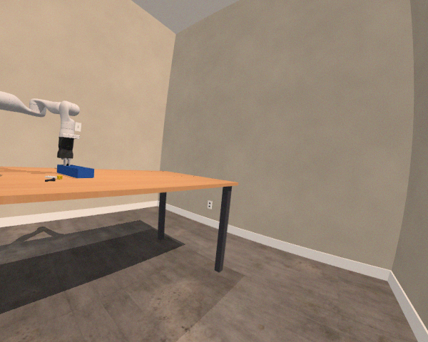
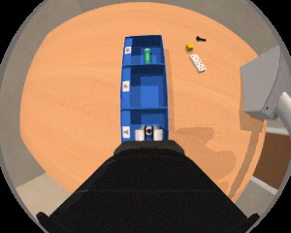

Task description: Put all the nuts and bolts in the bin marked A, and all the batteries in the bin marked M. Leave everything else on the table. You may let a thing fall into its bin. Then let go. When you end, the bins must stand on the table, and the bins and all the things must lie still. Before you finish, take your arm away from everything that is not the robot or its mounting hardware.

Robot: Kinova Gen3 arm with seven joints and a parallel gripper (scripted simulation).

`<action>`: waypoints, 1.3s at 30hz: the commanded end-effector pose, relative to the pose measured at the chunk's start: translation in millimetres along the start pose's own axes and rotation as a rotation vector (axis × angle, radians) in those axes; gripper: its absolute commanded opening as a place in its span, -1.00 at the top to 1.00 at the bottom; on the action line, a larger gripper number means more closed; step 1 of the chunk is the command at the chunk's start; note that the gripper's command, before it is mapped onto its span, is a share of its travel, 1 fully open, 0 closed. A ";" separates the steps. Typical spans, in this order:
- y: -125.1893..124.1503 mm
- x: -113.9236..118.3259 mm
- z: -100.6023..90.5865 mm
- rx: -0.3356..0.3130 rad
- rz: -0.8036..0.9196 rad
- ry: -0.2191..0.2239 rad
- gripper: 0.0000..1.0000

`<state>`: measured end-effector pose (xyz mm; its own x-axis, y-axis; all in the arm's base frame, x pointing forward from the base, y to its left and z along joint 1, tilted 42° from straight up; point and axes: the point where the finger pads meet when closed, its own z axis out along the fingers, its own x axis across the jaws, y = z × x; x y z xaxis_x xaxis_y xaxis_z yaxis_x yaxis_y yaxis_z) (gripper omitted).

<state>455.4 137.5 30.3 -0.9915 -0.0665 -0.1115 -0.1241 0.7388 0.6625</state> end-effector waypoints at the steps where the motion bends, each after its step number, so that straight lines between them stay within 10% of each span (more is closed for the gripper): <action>1: -0.2 0.4 0.4 0.000 0.001 -0.001 0.32; 7: -0.7 0.3 0.4 0.000 0.001 -0.001 0.32; 8: -0.7 0.3 0.4 0.000 0.001 -0.001 -0.27; 39: 0.0 0.3 -18.3 -0.002 0.003 0.001 -0.27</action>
<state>452.3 130.2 38.3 -0.9919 -0.0689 -0.1069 -0.1228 0.7373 0.6643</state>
